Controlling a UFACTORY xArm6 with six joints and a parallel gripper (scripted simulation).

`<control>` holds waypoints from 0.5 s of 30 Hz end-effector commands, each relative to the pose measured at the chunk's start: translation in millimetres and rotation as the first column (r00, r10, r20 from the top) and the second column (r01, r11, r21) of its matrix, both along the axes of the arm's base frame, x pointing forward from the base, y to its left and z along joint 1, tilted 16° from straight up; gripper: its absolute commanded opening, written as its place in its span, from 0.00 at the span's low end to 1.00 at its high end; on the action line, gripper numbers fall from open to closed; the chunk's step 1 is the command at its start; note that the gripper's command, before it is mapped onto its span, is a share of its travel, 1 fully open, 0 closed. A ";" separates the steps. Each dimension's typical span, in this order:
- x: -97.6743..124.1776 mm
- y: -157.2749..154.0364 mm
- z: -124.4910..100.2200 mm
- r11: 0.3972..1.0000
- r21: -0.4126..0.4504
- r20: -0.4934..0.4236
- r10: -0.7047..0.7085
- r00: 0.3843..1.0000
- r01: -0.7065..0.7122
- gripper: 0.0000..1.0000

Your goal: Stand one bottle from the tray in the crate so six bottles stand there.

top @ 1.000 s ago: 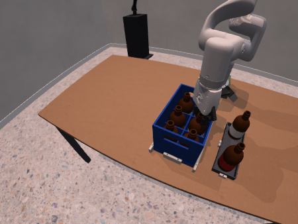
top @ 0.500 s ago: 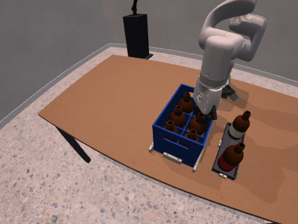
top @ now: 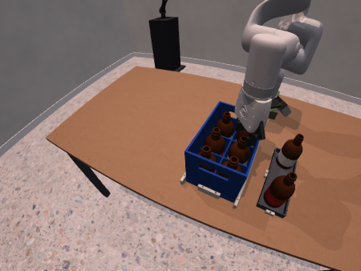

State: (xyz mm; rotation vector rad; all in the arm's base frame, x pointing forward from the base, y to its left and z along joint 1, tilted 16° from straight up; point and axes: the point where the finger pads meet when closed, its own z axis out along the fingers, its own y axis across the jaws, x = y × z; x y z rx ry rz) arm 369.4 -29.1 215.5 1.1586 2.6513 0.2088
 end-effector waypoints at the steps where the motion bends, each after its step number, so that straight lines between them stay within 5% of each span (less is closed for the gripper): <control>1: -2.6 -0.5 12.8 1.000 0.000 0.003 0.000 1.000 0.000 0.65; 15: -10.7 -1.5 40.9 1.000 0.000 0.003 0.000 1.000 0.000 0.65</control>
